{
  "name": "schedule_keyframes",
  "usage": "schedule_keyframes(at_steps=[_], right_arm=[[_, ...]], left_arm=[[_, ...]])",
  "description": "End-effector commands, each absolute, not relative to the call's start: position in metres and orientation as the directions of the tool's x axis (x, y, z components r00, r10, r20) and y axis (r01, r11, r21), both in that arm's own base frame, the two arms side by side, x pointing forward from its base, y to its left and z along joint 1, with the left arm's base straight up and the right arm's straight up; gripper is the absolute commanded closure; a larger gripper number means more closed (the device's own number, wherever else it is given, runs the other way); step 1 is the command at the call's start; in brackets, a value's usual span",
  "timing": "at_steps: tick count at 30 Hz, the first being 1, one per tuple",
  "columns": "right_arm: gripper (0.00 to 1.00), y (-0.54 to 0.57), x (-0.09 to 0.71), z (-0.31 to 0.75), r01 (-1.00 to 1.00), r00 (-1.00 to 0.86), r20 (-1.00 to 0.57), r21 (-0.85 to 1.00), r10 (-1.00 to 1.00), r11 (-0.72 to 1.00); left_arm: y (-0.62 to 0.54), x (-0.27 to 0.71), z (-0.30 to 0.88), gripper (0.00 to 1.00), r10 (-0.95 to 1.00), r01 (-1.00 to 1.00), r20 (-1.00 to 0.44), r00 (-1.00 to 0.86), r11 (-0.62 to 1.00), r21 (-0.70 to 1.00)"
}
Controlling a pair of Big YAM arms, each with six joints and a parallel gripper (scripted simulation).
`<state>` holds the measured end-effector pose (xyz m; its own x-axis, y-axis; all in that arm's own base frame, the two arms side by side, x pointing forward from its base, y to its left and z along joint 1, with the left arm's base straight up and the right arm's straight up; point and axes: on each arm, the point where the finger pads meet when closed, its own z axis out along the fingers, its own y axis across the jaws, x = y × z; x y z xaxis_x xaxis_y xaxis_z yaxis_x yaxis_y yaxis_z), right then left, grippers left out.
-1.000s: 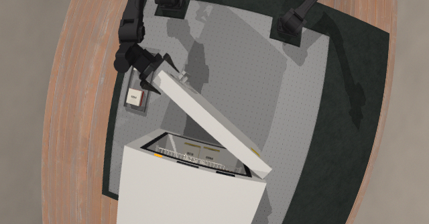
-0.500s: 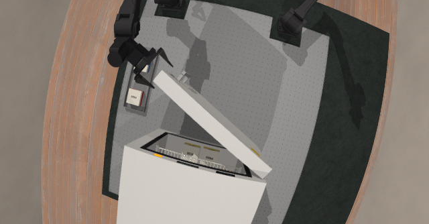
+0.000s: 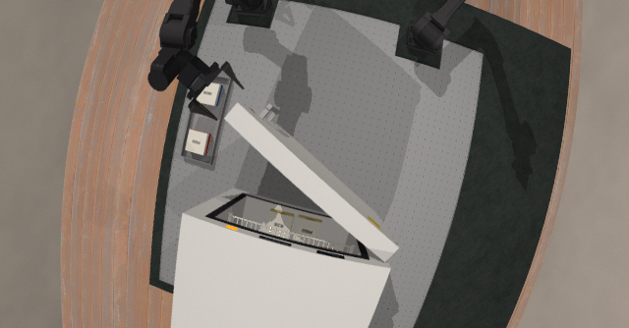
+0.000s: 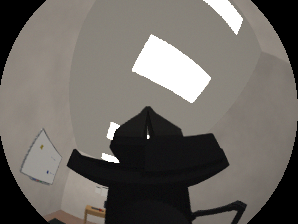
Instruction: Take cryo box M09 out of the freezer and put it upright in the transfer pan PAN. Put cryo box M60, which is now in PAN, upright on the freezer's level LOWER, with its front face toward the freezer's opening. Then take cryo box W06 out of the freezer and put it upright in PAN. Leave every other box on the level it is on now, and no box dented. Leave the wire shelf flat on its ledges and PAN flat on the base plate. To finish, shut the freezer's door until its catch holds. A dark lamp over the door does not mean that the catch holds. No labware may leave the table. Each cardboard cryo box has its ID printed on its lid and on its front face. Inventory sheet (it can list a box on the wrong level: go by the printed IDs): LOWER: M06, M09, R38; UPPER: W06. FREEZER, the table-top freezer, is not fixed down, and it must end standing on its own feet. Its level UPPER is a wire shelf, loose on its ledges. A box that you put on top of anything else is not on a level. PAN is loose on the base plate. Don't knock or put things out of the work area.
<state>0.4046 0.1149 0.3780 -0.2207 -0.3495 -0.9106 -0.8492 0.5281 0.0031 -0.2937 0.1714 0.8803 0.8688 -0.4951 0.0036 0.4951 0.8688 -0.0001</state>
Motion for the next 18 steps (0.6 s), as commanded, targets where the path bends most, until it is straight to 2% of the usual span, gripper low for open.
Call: schedule_keyframes(at_steps=[1,18], right_arm=[[0.0,0.104,0.401,0.374,-0.851,-0.216,-0.907,-0.007,-0.362,0.526],[0.0,0.094,0.391,0.372,-0.859,-0.216,-0.905,-0.002,-0.366,0.513]], left_arm=[[0.163,-0.279,0.885,1.0,-0.505,0.505,-0.029,0.863,0.863,0.0],[0.163,-0.279,0.885,1.0,-0.505,0.505,-0.029,0.863,0.863,0.0]])
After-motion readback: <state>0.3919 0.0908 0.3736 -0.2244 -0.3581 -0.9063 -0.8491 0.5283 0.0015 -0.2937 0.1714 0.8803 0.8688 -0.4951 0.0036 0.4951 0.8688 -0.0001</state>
